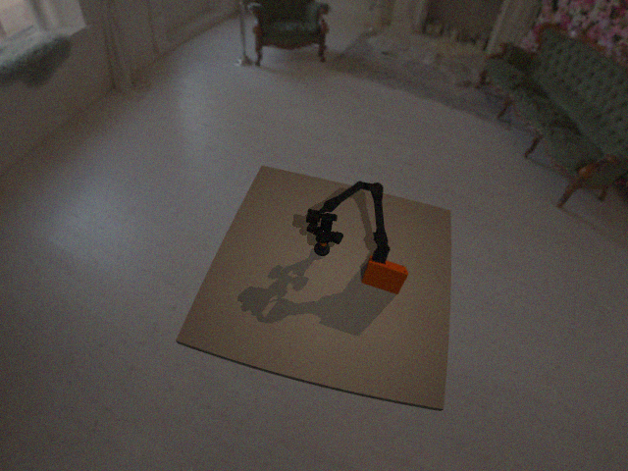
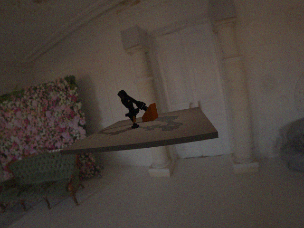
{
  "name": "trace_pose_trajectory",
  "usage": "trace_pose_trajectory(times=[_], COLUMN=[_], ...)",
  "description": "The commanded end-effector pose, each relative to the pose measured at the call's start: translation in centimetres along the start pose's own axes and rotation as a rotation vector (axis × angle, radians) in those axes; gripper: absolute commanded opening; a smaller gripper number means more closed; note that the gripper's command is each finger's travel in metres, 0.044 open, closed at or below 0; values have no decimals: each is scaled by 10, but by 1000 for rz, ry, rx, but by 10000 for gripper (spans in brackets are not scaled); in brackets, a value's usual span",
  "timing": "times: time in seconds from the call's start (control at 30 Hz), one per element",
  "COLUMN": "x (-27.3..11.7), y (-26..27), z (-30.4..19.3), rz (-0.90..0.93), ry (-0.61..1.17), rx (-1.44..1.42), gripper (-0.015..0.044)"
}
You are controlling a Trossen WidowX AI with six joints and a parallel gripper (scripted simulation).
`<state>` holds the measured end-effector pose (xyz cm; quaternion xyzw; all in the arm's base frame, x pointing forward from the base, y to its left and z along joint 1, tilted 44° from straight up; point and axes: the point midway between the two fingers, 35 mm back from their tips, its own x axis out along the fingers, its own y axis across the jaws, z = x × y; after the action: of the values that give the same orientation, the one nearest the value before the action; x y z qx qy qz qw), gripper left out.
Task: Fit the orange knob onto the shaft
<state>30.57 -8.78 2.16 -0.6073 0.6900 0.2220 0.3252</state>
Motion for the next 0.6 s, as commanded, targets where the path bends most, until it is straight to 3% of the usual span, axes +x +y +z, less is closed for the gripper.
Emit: trace_pose_trajectory(times=[0.0, 0.3, 0.57], x=[-3, -4, -3], y=[-1, -3, -3], z=[1, 1, 0], rz=[-2, -2, -2], ry=[0, 0, 0], rx=[-3, -202, -213], gripper=[0, 0, 0])
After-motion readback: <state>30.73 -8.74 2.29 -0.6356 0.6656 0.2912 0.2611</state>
